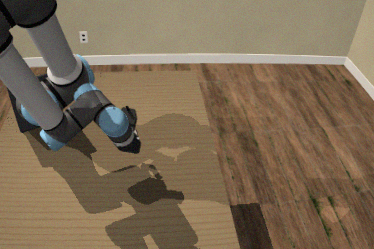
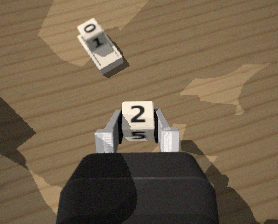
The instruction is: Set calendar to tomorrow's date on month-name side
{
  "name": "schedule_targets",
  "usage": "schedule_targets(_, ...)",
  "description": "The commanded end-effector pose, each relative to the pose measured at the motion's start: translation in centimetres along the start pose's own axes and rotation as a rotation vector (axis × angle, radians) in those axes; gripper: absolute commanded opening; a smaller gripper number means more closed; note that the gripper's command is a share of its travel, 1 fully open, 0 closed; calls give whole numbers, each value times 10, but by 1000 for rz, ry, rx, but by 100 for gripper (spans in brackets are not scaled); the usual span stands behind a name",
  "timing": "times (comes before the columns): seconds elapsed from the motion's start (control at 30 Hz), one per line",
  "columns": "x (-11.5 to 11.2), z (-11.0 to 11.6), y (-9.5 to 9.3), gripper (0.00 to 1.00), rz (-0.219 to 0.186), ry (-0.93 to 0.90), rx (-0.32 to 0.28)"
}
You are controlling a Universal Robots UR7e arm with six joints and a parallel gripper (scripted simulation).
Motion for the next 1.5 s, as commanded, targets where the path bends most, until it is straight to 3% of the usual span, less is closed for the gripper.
schedule_targets(0.0, 0, 0, 1, 57, 8, 0, 13)
schedule_targets(0.33, 0, 0, 0, 57, 7, 1, 18)
schedule_targets(0.63, -2, 0, -2, 57, 1, 9, 62)
schedule_targets(1.13, -3, 3, -2, 57, 34, 9, 232)
schedule_targets(1.47, -1, 6, 0, 57, 56, 1, 268)
Point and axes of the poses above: the point where the finger pads meet when closed, its own y axis back along the fingers, its own x axis across the jaws, z = x × y, the point moved 1 cm from there along y, back along the fingers, and after that the axes turned 11 degrees about y, right-handed, at the moved point
